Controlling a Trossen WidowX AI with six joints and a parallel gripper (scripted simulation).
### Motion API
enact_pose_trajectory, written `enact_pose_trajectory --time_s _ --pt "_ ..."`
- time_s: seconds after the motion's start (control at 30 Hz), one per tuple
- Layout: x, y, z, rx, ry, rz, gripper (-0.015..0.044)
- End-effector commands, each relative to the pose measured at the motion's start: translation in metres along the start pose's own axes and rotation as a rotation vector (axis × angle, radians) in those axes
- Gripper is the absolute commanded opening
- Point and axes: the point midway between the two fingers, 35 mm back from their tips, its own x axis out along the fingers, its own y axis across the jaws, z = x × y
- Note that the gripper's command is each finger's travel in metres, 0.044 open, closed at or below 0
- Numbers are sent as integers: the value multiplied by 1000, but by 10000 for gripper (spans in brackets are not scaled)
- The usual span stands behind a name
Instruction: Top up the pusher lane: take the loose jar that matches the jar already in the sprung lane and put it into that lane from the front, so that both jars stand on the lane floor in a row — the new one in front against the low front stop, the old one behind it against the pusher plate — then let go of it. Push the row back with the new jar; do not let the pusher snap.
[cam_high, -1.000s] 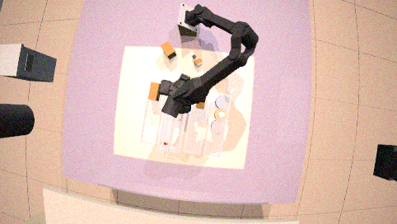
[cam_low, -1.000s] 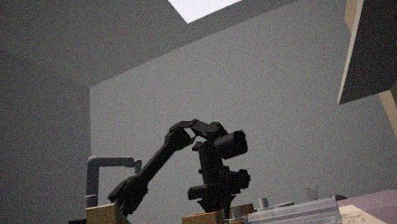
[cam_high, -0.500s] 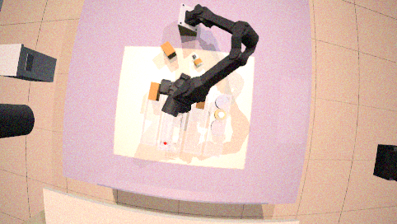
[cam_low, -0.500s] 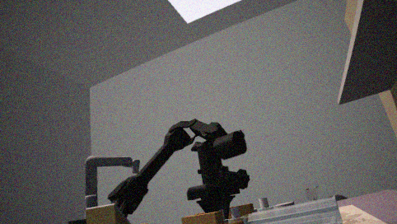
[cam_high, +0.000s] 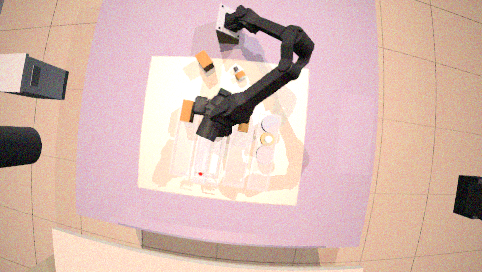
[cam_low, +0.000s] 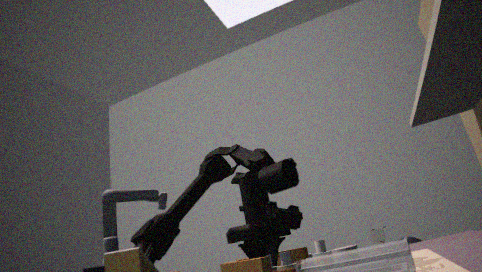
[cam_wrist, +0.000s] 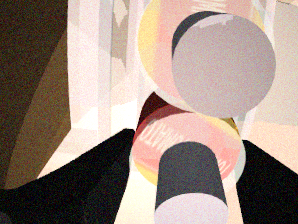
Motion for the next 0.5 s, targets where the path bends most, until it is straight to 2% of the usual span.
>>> enact_pose_trajectory --time_s 0.0,0.23,0.47 --pt "0 0 0 -3 0 2 105" --pt "0 0 0 -3 0 2 289" --pt "-11 0 0 -3 0 2 300"
